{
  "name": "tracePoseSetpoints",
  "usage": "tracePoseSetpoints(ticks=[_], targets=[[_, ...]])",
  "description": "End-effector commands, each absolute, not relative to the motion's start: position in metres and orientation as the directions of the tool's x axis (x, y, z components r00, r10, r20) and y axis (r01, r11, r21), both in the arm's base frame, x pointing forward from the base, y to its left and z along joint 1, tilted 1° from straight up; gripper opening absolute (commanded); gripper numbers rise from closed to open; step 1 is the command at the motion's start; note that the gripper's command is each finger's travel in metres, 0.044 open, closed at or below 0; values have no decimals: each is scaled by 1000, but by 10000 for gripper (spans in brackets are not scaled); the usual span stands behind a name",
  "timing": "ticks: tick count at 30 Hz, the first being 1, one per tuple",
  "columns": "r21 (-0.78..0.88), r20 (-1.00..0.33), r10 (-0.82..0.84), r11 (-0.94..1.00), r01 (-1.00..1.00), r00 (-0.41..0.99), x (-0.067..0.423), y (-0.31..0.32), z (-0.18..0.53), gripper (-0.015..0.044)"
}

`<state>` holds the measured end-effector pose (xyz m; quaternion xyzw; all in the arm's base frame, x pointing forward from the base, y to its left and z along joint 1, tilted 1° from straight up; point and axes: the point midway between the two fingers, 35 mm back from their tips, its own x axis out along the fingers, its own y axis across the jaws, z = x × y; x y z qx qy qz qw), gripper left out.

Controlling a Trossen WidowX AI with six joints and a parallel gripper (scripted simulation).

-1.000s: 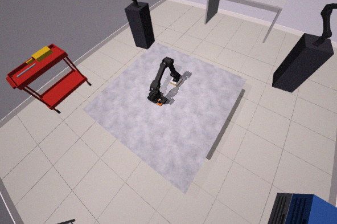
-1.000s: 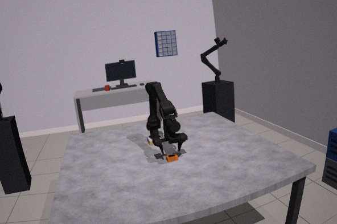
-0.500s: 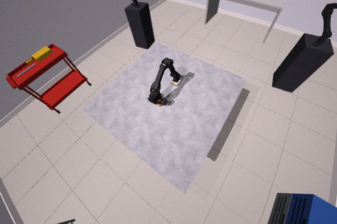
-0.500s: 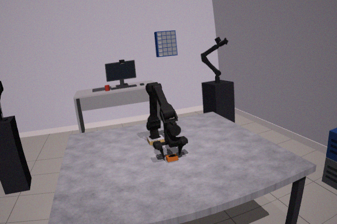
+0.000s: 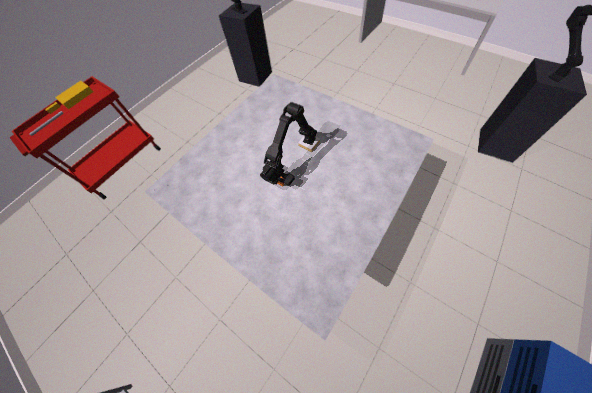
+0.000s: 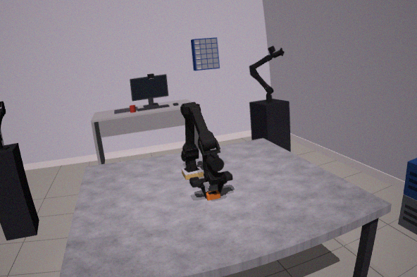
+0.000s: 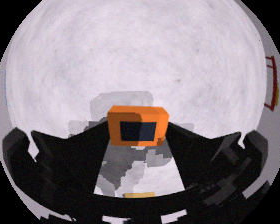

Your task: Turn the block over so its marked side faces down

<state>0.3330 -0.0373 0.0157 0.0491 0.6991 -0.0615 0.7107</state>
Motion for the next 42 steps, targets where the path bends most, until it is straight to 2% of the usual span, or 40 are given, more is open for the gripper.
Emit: tracePoseSetpoints(ticks=[1,18,23,24,30,42], targets=[[-13,-1000,-16,987,161,16,333,-37,15,256],[-13,-1000,-16,987,161,16,333,-37,15,143],[-13,-1000,-16,987,161,16,333,-37,40,11],[-13,-1000,-16,987,161,16,333,-36,44,0],[-13,-999,-18,987,161,27,333,-36,44,0],[-15,-975,-50,987,159,216,335,-37,37,0]])
